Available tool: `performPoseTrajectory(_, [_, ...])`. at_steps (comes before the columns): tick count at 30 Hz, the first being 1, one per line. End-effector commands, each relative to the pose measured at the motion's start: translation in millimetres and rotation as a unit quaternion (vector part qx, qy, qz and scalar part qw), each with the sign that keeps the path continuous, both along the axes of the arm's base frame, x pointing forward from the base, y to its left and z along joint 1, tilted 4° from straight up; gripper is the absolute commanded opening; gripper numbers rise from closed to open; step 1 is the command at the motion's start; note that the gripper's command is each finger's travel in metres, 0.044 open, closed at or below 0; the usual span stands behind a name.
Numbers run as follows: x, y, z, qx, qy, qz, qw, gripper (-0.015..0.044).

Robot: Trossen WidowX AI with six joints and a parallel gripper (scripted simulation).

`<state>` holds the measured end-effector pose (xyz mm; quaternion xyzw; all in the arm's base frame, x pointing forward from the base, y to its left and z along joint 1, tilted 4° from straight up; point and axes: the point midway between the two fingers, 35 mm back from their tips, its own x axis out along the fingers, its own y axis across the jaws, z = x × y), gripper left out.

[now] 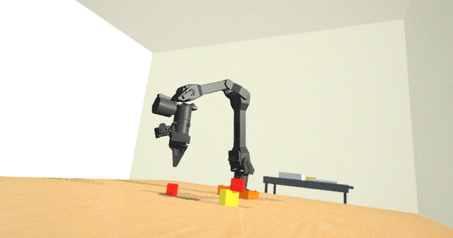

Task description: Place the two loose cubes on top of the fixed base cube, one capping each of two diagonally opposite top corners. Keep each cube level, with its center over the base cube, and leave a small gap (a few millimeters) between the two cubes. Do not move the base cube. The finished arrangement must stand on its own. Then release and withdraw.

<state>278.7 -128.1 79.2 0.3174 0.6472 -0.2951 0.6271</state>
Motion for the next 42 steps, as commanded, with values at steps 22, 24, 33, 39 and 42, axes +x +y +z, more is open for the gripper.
performPoseTrajectory(22, [-4,3,-54,0.001,0.005,0.002,1.000,0.0265])
performPoseTrajectory(24, [-4,3,-57,0.001,0.005,0.002,1.000,0.0265])
performPoseTrajectory(33, [-5,4,-71,0.001,0.005,0.002,1.000,0.0265])
performPoseTrajectory(39, [-5,4,-71,0.001,0.005,0.002,1.000,0.0134])
performPoseTrajectory(42, [-5,4,-71,0.001,0.005,0.002,1.000,0.0105])
